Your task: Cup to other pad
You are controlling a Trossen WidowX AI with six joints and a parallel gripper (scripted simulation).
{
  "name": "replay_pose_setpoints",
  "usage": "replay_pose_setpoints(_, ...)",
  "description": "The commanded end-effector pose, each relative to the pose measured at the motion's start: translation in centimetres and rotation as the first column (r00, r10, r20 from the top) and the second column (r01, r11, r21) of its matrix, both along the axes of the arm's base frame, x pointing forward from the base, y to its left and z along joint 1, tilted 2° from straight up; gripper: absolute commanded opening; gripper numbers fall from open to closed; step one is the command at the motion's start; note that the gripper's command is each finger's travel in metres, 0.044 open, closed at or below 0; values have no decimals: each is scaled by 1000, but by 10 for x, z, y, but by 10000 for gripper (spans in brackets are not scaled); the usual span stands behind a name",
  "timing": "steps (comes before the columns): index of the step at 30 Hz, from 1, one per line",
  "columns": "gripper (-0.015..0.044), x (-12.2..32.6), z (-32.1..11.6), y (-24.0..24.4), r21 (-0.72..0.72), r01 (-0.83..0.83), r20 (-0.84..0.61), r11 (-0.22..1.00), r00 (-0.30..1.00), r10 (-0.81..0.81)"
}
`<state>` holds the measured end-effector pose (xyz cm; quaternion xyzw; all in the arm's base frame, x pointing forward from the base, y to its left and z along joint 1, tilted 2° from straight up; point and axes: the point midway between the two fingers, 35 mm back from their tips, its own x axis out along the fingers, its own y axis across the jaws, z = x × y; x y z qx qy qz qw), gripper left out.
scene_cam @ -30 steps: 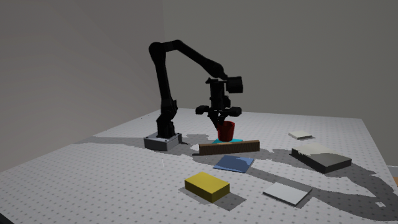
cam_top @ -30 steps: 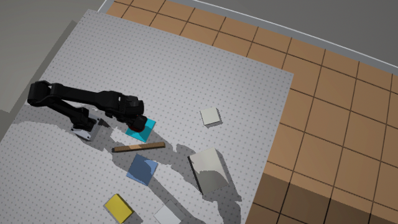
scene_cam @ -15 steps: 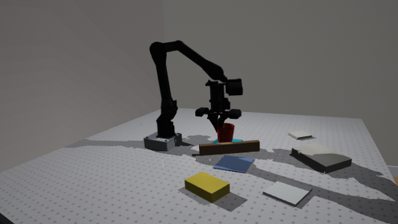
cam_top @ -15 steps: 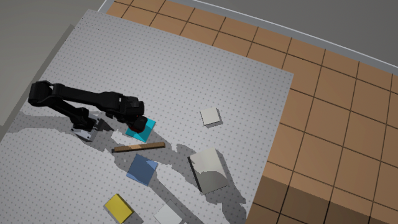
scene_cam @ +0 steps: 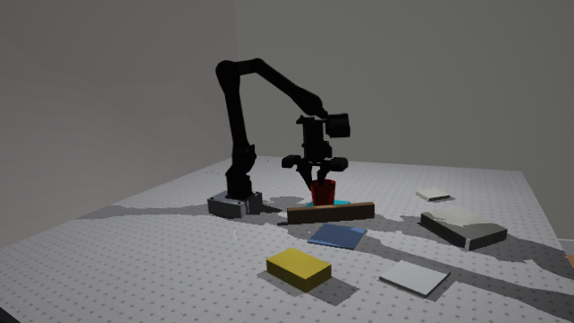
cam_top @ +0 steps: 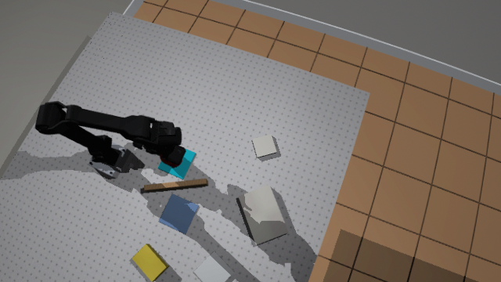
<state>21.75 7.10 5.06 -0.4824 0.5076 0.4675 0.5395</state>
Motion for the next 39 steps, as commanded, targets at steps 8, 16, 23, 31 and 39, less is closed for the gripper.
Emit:
replay_pose_setpoints(8, 128, 1, 7, 0, 0, 1, 1, 1000, 1000, -1)
replay_pose_setpoints(16, 128, 0, 18, 0, -1, 2, 1, 1000, 1000, -2)
replay_pose_setpoints(23, 128, -1, 28, 0, -1, 3, 1, 1000, 1000, -3)
replay_pose_setpoints(31, 128, -2, 39, 0, -2, 4, 0, 1000, 1000, -4)
replay_pose_setpoints(39, 128, -6, 49, -1, -3, 4, 0, 1000, 1000, -4)
